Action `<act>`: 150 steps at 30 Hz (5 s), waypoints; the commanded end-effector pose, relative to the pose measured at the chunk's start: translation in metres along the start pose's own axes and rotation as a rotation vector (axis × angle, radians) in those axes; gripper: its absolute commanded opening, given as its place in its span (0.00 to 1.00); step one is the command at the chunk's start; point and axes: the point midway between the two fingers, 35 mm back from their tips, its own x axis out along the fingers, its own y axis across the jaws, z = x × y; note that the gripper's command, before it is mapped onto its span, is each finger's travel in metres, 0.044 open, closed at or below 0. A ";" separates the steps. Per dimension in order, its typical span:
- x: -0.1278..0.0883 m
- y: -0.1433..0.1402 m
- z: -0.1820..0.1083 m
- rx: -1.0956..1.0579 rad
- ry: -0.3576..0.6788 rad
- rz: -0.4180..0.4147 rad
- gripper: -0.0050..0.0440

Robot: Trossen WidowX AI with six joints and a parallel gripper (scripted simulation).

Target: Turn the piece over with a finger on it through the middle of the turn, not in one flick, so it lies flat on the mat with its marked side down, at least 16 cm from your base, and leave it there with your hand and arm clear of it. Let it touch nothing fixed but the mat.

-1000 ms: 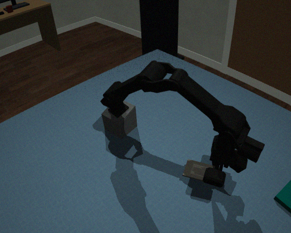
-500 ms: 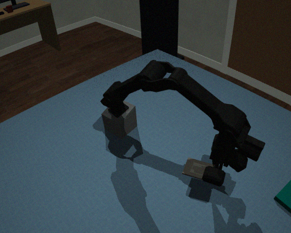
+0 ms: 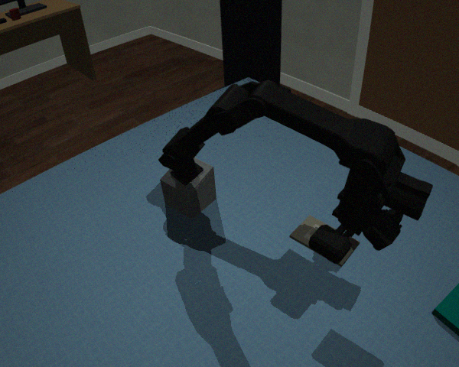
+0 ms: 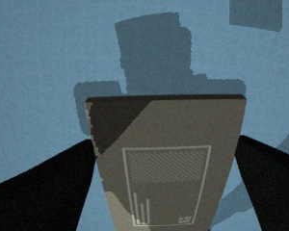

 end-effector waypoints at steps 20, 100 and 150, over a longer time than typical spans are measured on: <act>0.003 0.000 0.022 0.003 -0.205 0.000 0.10; 0.012 0.003 0.099 0.009 -0.983 -0.003 0.10; 0.005 -0.001 0.133 0.011 -1.346 -0.004 0.10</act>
